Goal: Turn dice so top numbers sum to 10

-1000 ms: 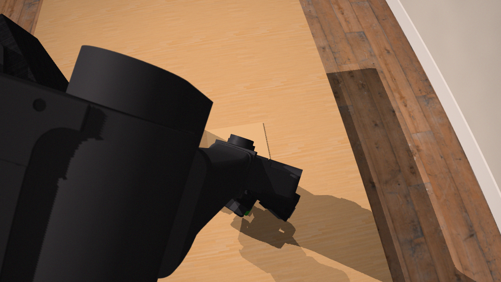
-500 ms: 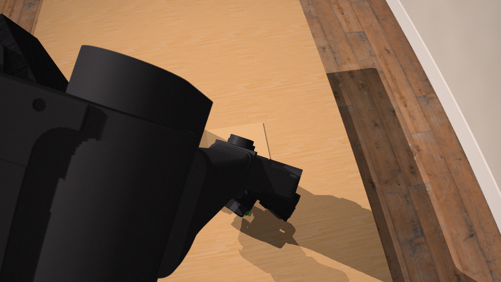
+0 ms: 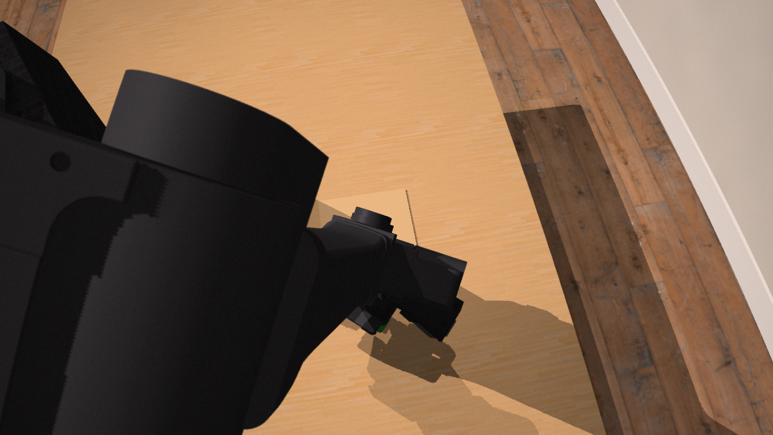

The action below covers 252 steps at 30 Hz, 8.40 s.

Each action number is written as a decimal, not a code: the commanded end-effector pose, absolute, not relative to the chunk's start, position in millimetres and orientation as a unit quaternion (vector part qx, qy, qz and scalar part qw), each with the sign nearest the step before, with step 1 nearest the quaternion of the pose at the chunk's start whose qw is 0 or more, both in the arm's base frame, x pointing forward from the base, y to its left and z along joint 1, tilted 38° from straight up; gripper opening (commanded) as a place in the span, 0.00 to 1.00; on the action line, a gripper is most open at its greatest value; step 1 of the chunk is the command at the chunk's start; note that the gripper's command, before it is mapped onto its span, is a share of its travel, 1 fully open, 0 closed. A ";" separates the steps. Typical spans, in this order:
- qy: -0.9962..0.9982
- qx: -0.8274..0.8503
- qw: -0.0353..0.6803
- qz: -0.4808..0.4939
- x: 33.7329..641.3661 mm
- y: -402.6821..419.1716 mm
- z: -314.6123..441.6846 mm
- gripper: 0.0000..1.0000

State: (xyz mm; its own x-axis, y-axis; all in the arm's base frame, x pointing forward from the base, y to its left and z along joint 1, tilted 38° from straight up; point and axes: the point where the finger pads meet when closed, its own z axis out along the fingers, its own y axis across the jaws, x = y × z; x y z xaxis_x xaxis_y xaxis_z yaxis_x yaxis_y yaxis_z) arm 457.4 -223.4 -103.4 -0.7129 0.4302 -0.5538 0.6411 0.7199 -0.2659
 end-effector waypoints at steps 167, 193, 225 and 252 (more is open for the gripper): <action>0.900 0.291 0.233 -0.226 456.2 -222.3 -108.7 0.34; 0.900 0.284 0.245 -0.224 477.3 -229.4 -121.1 0.34; 0.898 0.290 0.243 -0.226 472.6 -236.0 -121.5 0.34; 0.898 0.290 0.243 -0.226 472.6 -236.0 -121.5 0.15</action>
